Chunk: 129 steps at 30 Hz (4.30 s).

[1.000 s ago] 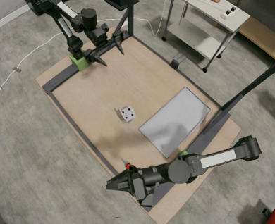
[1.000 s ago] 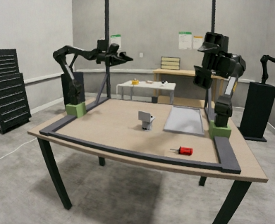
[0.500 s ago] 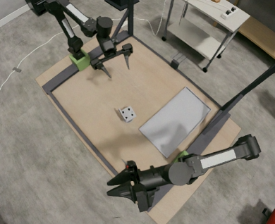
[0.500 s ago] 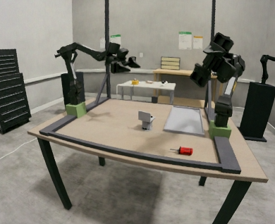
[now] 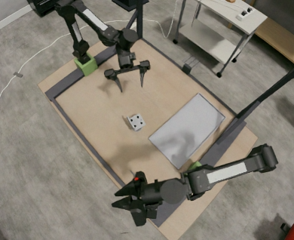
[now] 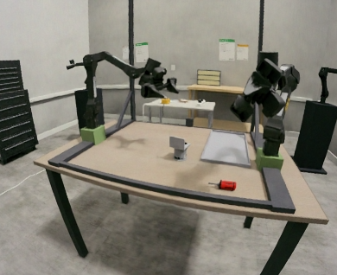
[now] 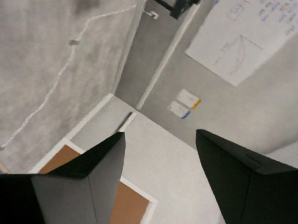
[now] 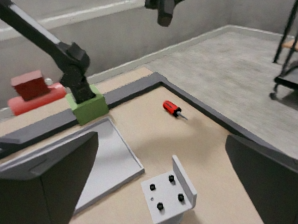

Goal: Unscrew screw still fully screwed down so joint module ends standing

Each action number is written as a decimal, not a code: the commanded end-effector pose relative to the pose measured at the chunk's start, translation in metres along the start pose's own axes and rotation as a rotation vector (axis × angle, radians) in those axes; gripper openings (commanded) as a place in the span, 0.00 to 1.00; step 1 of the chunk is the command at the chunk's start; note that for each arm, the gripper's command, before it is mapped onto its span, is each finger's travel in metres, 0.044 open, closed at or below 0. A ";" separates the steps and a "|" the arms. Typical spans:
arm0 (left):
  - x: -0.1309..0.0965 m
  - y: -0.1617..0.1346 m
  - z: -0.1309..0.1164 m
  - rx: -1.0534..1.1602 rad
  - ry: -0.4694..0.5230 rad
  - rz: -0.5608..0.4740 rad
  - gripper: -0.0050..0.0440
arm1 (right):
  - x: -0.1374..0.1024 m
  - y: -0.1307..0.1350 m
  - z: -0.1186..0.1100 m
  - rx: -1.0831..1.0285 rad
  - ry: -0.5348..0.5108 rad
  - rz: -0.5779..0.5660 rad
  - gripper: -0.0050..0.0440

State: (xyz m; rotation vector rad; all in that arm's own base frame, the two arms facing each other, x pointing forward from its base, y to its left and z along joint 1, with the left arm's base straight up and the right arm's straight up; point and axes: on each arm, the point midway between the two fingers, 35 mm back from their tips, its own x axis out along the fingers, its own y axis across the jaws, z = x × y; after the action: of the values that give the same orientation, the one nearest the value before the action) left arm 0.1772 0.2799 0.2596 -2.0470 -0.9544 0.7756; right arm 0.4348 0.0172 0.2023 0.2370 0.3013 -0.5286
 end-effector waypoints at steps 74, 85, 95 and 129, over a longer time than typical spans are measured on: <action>-0.018 0.211 0.106 -0.152 -0.522 1.080 0.54 | 0.100 0.014 -0.216 0.004 -0.219 -0.486 0.92; -0.017 0.210 0.106 -0.153 -0.520 1.079 0.54 | 0.098 0.015 -0.212 0.015 -0.219 -0.481 0.92; -0.017 0.221 0.110 -0.158 -0.530 1.096 0.54 | 0.102 0.007 -0.220 -0.011 -0.212 -0.493 0.92; -0.005 0.253 0.123 -0.153 -0.535 1.091 0.54 | 0.119 -0.001 -0.215 -0.009 -0.208 -0.486 0.92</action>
State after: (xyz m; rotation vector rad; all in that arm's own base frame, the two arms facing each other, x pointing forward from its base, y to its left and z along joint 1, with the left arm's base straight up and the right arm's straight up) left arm 0.1736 0.2058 -0.0105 -2.5021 -0.0250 1.9220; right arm 0.4821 0.0282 -0.0418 0.0895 0.1617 -1.0261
